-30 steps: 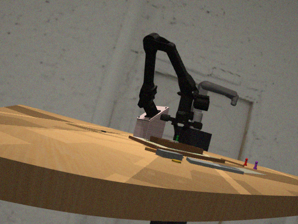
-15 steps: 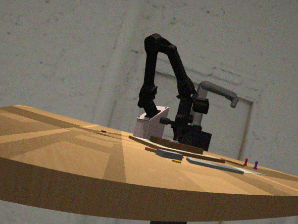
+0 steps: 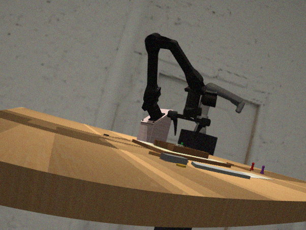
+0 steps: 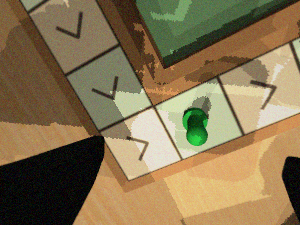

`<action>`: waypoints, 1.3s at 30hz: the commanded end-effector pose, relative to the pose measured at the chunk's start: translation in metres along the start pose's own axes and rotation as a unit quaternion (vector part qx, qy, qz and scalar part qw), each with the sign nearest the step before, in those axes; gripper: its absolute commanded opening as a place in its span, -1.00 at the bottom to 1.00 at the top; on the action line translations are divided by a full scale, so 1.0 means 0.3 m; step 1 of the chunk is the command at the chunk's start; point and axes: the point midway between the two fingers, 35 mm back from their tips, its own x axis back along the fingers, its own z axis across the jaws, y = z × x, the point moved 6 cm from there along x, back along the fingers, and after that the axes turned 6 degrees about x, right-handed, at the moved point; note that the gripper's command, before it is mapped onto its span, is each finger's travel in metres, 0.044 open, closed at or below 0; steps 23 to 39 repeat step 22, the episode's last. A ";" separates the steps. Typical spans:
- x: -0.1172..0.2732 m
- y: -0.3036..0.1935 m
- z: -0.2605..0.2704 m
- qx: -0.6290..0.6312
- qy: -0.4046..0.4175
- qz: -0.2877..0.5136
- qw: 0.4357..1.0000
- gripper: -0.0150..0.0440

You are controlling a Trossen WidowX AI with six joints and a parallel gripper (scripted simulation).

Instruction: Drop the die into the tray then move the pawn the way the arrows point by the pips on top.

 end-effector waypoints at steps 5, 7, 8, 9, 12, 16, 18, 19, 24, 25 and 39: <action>0.109 0.041 -0.051 0.085 -0.006 0.005 0.996 1.00; 0.180 0.073 -0.099 0.157 -0.005 0.005 0.988 1.00; 0.215 0.088 -0.128 0.192 -0.005 0.006 0.981 1.00; 0.249 0.102 -0.158 0.227 -0.005 0.006 0.974 1.00; 0.296 0.120 -0.207 0.277 -0.005 0.006 0.961 1.00; 0.264 0.110 -0.169 0.233 -0.003 0.002 0.972 1.00; 0.264 0.110 -0.169 0.233 -0.003 0.002 0.972 1.00; 0.264 0.110 -0.169 0.233 -0.003 0.002 0.972 1.00; 0.264 0.110 -0.169 0.233 -0.003 0.002 0.972 1.00; 0.264 0.110 -0.169 0.233 -0.003 0.002 0.972 1.00; 0.264 0.110 -0.169 0.233 -0.003 0.002 0.972 1.00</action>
